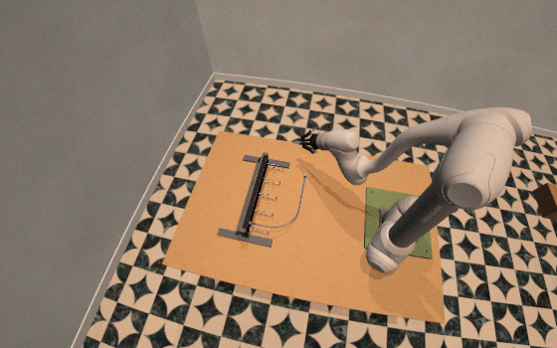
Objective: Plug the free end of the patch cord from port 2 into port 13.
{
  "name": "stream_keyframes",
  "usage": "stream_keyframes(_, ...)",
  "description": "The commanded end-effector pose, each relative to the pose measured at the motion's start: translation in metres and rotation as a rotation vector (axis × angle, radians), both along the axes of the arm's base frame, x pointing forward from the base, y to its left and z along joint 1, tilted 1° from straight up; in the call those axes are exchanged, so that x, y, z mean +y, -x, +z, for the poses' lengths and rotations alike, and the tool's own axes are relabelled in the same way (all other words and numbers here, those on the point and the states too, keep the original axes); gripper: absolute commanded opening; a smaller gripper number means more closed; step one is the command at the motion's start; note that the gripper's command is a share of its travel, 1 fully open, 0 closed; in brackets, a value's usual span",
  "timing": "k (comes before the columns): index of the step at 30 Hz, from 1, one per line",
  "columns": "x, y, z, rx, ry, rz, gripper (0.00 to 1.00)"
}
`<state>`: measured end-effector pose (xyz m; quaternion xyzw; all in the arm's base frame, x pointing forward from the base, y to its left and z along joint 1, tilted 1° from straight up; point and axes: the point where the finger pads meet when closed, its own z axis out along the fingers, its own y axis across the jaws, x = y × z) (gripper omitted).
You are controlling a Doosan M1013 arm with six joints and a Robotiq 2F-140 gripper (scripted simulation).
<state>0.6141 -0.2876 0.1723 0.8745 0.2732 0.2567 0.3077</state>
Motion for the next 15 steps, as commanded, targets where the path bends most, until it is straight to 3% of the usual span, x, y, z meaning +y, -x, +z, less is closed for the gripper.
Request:
stream_keyframes(1, -0.006, 0.007, -0.009, 0.162, 0.024, 0.033, 0.00)
stream_keyframes(15, -0.007, 0.019, -0.022, 0.300, 0.070, 0.103, 0.00)
